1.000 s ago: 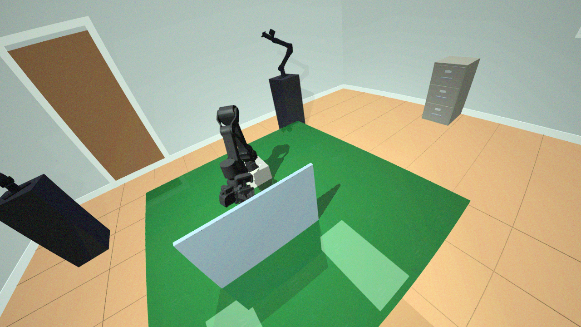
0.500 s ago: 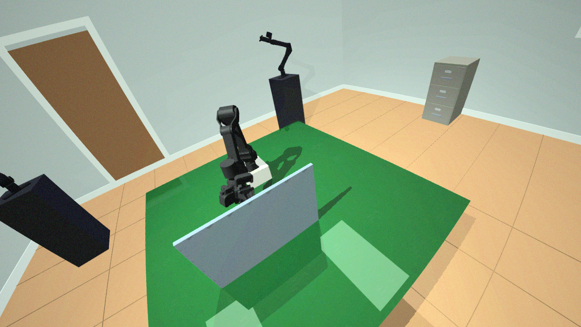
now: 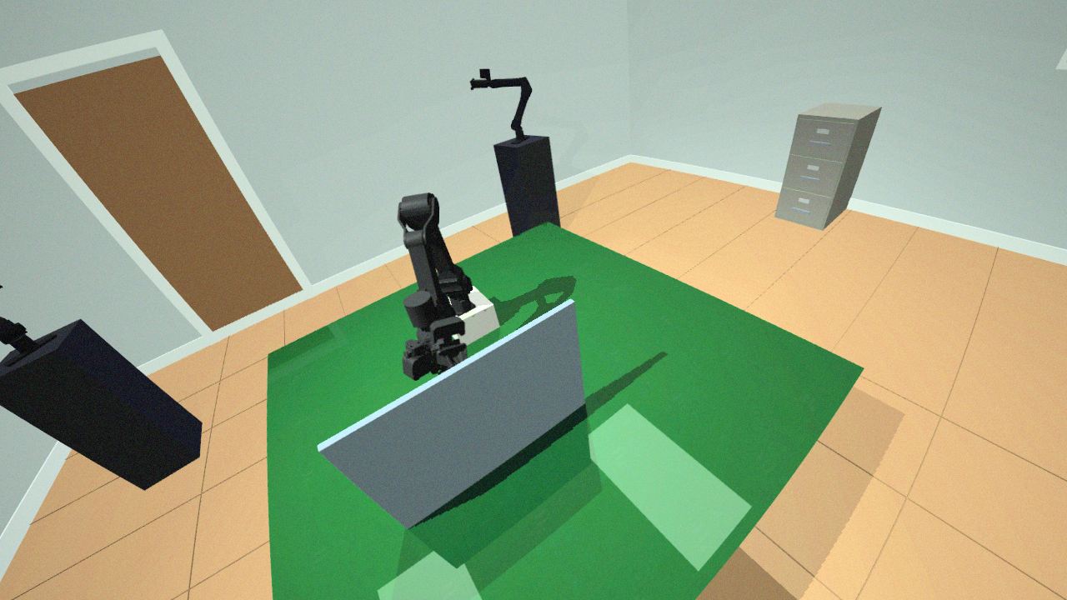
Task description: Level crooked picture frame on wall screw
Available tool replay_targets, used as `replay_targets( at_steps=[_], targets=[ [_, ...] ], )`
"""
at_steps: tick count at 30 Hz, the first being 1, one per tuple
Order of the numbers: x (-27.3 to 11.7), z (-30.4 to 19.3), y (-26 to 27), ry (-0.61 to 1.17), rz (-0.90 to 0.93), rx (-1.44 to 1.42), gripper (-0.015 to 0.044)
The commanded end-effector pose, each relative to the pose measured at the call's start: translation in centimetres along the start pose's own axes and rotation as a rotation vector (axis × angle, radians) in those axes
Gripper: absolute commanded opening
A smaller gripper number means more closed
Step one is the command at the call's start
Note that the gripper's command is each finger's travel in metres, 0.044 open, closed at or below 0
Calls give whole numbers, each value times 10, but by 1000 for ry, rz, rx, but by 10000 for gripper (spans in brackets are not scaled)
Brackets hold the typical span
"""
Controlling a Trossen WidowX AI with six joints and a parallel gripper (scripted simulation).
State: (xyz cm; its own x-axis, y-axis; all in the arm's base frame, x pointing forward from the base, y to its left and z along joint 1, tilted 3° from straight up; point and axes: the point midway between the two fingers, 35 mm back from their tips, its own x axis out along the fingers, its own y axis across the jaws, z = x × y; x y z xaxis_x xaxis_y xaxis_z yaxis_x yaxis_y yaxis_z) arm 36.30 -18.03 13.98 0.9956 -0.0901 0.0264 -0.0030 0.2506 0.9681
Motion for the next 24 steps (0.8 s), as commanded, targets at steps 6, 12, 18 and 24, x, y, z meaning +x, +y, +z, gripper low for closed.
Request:
replay_targets(
  at_steps=[6,12,18,24],
  targets=[
    [0,1,2,-2,6,-10,0],
    [0,2,3,-2,6,-10,0],
    [0,3,3,-2,6,-10,0],
    [0,3,3,-2,6,-10,0]
  ],
)
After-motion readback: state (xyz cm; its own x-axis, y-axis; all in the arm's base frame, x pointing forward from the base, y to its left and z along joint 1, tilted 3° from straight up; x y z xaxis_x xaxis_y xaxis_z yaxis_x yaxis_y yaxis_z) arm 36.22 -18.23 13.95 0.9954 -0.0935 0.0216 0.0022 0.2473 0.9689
